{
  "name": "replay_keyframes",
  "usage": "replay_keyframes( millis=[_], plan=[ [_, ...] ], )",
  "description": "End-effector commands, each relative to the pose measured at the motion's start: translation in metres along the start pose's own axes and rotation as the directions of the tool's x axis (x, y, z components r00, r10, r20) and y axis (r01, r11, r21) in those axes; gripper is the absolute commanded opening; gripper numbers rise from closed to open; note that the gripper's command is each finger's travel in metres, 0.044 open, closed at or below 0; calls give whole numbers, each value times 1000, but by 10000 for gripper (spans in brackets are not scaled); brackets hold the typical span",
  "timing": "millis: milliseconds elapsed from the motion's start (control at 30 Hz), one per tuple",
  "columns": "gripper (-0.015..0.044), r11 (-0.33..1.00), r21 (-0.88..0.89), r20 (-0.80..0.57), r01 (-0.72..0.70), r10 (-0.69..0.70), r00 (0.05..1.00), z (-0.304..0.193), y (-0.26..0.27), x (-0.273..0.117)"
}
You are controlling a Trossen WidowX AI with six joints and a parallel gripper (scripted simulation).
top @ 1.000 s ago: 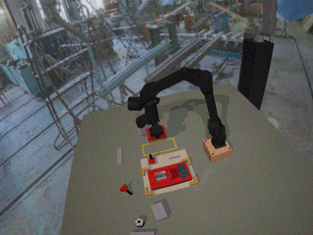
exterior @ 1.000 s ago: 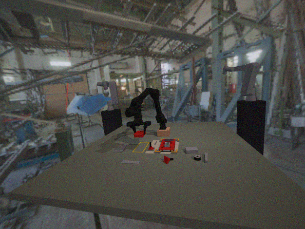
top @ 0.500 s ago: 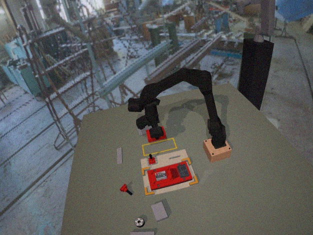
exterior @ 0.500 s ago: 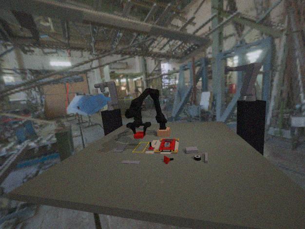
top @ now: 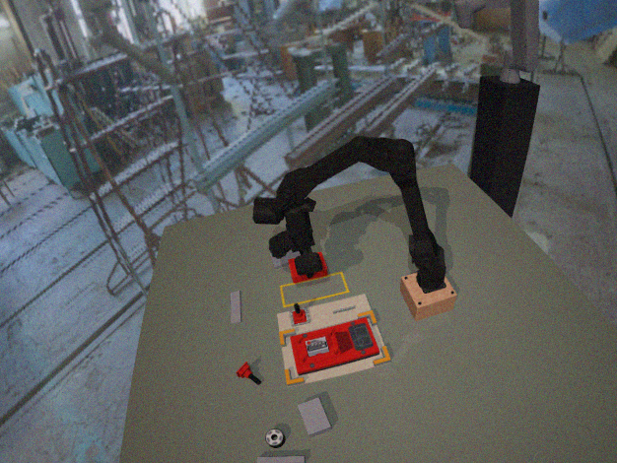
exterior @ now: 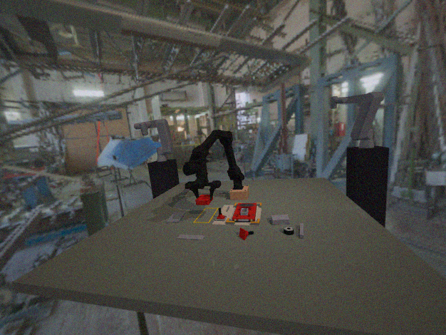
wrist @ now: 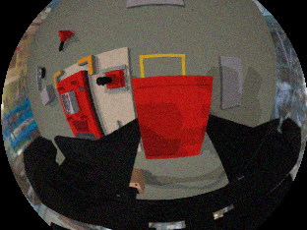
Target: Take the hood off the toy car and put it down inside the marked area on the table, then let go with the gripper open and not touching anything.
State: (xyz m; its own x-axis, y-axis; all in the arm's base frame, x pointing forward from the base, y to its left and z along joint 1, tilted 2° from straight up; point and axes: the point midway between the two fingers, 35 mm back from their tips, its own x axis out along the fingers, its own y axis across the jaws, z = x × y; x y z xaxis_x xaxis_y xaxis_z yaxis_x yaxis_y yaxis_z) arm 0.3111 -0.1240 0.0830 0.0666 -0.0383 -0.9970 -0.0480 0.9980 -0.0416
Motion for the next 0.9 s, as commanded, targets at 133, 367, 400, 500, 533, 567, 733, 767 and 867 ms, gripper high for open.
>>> replay_keyframes(
  millis=[133,367,400,500,533,567,733,767,867],
  plan=[
    [0,1000,-5,-4,-6,6,1000,-1,1,8],
    [0,1000,-5,-4,-6,6,1000,-1,1,13],
    [0,1000,-5,-4,-6,6,1000,-1,1,14],
    [0,1000,-5,-4,-6,6,1000,-1,1,16],
    [0,1000,-5,-4,-6,6,1000,-1,1,17],
    [0,1000,-5,-4,-6,6,1000,-1,1,18],
    [0,1000,-5,-4,-6,6,1000,-1,1,21],
    [0,1000,-5,-4,-6,6,1000,-1,1,22],
    [0,1000,-5,-4,-6,6,1000,-1,1,24]
  ],
)
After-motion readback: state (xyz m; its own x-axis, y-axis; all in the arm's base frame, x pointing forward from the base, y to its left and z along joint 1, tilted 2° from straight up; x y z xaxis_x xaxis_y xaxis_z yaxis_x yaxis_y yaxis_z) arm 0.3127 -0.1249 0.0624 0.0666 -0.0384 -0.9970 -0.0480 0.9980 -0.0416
